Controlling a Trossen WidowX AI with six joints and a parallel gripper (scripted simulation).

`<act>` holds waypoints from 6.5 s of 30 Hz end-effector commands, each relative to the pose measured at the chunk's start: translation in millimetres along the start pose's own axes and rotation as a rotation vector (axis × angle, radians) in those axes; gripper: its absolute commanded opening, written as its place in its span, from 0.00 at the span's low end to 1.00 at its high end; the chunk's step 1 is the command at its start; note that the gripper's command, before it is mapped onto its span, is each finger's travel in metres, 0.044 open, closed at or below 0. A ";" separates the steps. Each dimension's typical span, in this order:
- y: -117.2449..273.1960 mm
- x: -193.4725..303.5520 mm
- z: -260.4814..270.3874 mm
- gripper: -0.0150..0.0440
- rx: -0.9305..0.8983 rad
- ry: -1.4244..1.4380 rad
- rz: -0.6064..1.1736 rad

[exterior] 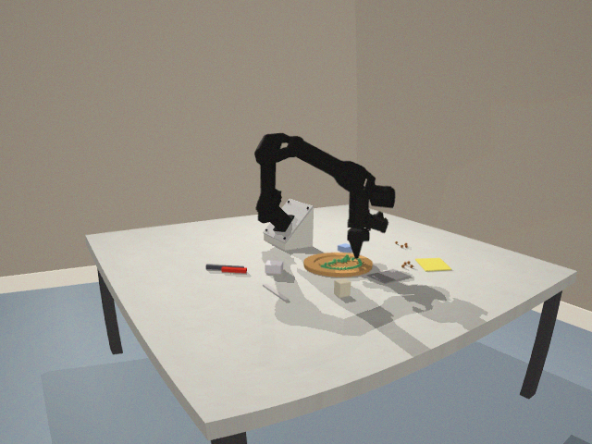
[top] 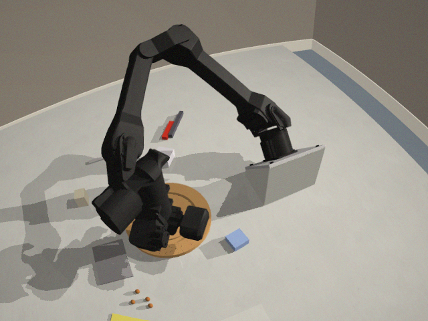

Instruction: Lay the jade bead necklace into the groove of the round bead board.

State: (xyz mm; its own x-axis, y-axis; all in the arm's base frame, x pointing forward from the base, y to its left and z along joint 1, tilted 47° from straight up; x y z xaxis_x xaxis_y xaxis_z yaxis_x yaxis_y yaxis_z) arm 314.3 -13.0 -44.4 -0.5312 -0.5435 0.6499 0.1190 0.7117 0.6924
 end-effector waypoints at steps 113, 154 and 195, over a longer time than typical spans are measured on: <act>-5.4 2.7 5.1 0.25 -0.005 0.300 -0.005; 6.5 2.8 5.5 0.25 -0.003 0.306 -0.001; -8.2 -5.8 18.1 0.25 -0.003 0.307 0.000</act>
State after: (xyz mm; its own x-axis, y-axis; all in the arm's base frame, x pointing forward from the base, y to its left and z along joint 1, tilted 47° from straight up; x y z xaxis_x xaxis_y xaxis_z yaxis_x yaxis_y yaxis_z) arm 303.4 -3.2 -56.8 -0.2585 -0.6595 0.7059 0.1105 0.7058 0.6998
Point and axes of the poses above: the point midway between the two fingers, 35 mm back from their tips, its own y axis back along the fingers, its own z axis across the jaws, x = y × z, the point moved 1 cm from there along y, back along the fingers, and after that the axes turned 13 degrees about y, right-handed, at the moved point
